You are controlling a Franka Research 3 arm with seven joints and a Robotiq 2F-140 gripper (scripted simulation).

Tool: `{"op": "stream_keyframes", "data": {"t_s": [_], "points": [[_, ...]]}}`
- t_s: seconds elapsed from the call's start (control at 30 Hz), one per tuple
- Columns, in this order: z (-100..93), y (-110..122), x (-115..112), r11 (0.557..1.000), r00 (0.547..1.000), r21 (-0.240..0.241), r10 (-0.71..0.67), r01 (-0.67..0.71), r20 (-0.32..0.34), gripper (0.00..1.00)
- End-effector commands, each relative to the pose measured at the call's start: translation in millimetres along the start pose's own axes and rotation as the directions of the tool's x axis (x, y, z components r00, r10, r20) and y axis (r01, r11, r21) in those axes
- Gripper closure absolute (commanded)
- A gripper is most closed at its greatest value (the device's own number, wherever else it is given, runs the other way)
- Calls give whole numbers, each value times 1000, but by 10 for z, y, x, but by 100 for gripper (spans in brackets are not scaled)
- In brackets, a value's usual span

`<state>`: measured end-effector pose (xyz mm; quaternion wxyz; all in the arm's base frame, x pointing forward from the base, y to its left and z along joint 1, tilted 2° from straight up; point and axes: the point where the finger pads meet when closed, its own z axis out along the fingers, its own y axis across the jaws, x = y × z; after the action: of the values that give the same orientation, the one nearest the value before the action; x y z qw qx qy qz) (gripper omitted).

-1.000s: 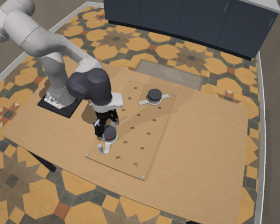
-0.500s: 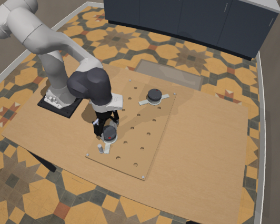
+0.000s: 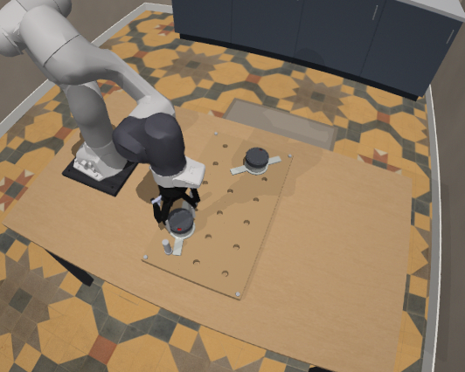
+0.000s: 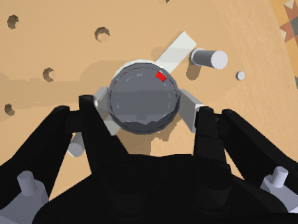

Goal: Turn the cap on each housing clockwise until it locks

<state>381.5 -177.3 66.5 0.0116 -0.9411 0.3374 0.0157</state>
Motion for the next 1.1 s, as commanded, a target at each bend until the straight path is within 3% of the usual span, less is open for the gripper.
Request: {"op": "stream_keyframes", "data": {"t_s": [0.0,0.43,0.73,1.07], "points": [[5,-19,-5,987,987,4,159,-159,-7,90],[5,-18,-5,979,979,4,203,-203,-7,90],[2,-19,-4,945,945,5,328,-328,-7,90],[5,-18,-5,848,848,7,530,-530,-5,90]]}}
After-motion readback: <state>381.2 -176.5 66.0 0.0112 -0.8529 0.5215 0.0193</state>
